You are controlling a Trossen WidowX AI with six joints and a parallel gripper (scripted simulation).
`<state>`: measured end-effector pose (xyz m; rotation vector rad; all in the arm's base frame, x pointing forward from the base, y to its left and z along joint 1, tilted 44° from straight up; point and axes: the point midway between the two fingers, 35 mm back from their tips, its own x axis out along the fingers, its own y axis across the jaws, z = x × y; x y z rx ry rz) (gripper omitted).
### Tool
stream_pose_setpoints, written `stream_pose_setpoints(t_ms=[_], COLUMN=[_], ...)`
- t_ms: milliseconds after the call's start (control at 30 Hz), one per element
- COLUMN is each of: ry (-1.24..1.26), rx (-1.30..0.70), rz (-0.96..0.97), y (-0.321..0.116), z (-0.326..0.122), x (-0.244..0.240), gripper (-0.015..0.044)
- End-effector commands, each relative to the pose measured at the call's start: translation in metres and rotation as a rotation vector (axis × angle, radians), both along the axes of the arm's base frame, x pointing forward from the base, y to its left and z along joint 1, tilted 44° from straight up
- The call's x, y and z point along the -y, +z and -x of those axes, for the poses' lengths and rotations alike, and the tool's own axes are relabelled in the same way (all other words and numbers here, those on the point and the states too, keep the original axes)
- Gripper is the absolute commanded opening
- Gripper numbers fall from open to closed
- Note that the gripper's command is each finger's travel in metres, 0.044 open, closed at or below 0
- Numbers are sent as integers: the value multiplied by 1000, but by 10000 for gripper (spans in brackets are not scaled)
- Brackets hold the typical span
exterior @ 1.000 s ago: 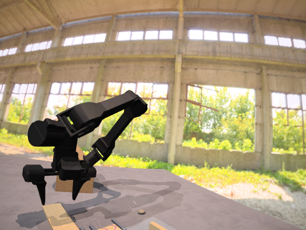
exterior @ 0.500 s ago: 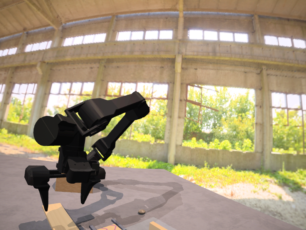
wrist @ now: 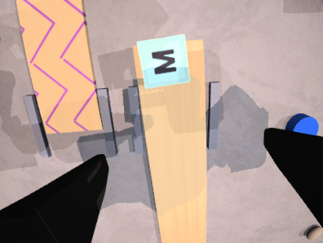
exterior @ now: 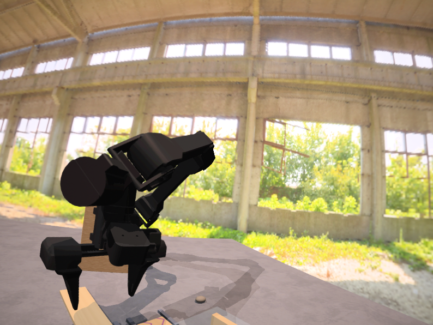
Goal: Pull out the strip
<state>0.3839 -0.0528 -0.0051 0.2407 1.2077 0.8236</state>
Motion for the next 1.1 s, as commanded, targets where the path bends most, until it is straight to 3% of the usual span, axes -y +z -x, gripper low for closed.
stream_pose_setpoints(t_ms=[0,333,600,1067], ry=[1,2,1,1], rx=[-8,-6,-6,-6], rz=[-7,-8,-8,-9], y=[6,17,9,-7], z=[-13,-40,-41,-44], x=[-6,-16,-23,-39], gripper=[440,440,250,250])
